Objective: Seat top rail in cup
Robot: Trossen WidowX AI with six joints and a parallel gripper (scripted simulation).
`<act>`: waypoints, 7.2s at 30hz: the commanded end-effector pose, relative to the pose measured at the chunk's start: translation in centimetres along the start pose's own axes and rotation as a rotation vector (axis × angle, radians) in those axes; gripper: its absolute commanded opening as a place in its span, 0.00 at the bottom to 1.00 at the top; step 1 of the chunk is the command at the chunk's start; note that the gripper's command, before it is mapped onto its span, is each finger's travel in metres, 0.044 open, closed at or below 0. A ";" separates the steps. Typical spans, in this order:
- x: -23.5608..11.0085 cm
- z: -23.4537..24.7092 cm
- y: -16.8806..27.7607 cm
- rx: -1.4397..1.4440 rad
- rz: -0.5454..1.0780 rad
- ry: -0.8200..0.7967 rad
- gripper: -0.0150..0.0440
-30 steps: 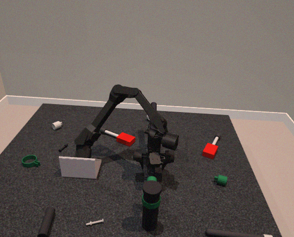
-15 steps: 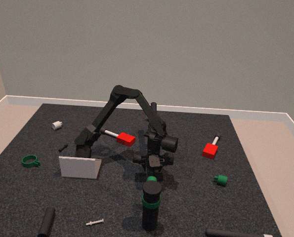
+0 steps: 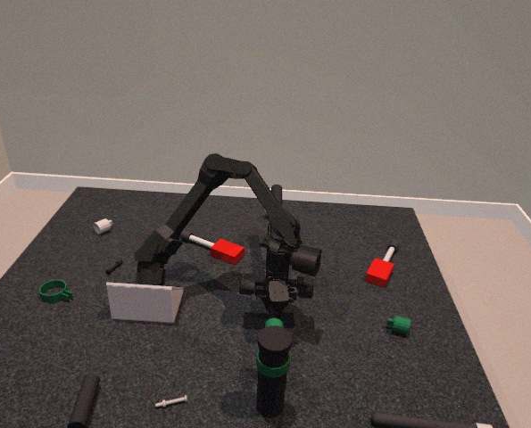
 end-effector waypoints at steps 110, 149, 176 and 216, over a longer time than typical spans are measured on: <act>-8.2 0.5 -3.1 0.009 -0.287 -0.057 0.25; -8.2 0.4 -3.0 0.012 -0.285 -0.049 0.25; -8.4 0.5 -3.3 0.012 -0.287 -0.050 0.25; -9.0 0.7 -4.1 0.008 -0.272 -0.038 0.25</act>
Point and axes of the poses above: the point midway between the two fingers, 35 mm back from their tips, its own x axis out along the fingers, its own z axis across the jaws, y = z × x, the point moved 4 cm from there along -x, back along the fingers, and after that the axes turned 14 degrees about x, right-handed, at the moved point
